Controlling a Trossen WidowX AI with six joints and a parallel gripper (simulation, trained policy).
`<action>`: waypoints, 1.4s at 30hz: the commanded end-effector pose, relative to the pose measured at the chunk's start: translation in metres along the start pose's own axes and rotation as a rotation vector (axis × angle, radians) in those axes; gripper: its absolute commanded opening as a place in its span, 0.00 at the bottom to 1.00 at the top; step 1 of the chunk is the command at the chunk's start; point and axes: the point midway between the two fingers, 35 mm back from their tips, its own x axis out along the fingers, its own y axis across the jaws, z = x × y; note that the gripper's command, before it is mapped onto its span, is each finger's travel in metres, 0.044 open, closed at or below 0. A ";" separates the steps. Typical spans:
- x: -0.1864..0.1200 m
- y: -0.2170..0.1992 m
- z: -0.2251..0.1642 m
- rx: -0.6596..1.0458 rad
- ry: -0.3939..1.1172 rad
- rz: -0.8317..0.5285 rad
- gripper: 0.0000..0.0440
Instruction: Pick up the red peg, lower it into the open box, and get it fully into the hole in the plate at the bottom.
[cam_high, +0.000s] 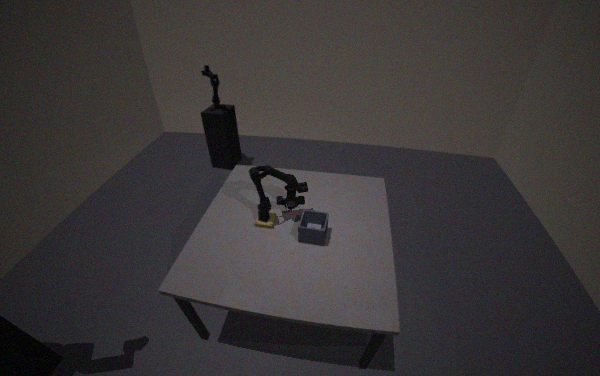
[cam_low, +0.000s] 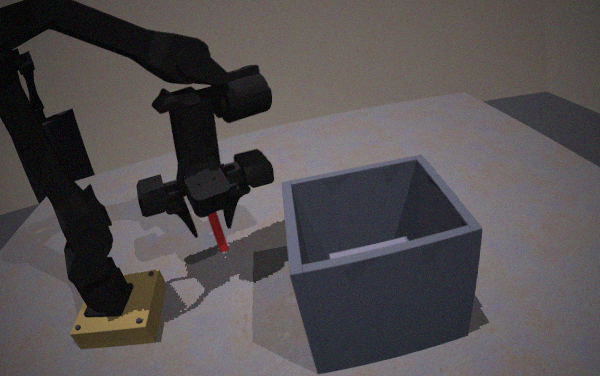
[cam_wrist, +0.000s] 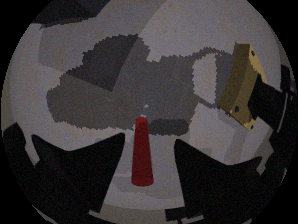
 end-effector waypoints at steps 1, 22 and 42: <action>0.004 0.002 0.001 -0.001 -0.007 -0.004 0.39; -0.043 0.030 -0.021 -0.051 0.110 0.181 0.00; -0.137 0.045 0.006 -0.092 0.035 0.408 0.00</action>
